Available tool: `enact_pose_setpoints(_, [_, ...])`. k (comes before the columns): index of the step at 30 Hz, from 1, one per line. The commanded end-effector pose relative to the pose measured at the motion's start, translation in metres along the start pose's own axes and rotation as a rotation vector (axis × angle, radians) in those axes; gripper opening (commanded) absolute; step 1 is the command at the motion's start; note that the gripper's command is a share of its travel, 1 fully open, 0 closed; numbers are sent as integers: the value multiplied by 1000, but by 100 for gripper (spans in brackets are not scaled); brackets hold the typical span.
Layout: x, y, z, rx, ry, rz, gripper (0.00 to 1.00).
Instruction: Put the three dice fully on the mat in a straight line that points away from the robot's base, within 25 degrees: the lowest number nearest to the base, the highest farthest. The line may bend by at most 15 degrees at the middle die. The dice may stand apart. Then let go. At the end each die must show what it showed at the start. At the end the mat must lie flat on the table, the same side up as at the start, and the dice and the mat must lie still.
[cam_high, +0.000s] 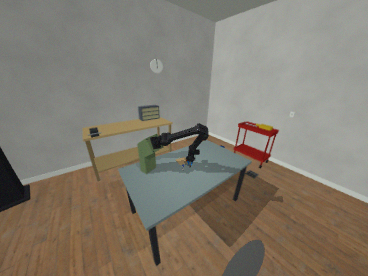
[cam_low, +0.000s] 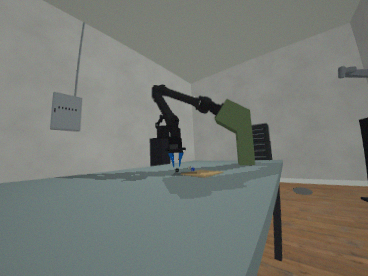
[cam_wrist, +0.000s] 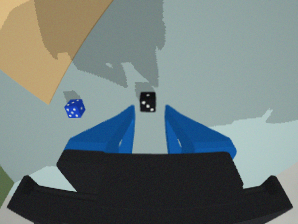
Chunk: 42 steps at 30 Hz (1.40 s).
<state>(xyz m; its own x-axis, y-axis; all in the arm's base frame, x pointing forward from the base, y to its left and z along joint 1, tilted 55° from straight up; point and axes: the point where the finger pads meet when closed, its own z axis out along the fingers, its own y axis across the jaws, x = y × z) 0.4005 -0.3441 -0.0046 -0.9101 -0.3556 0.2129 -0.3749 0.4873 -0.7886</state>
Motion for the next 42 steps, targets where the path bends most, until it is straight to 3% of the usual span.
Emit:
enact_pose_setpoints(1, [6, -9, 1, 2, 6, 6, 30])
enact_pose_setpoints(21, [4, -3, 19, 2, 4, 2, 30])
enact_pose_setpoints(22, [5, -15, 14, 22, 0, 17, 30])
enact_pose_setpoints(24, [4, -3, 22, 2, 4, 2, 30])
enact_pose_setpoints(29, [4, -3, 27, 2, 5, 2, 30])
enact_pose_setpoints(42, [5, -10, 25, 14, 3, 14, 30])
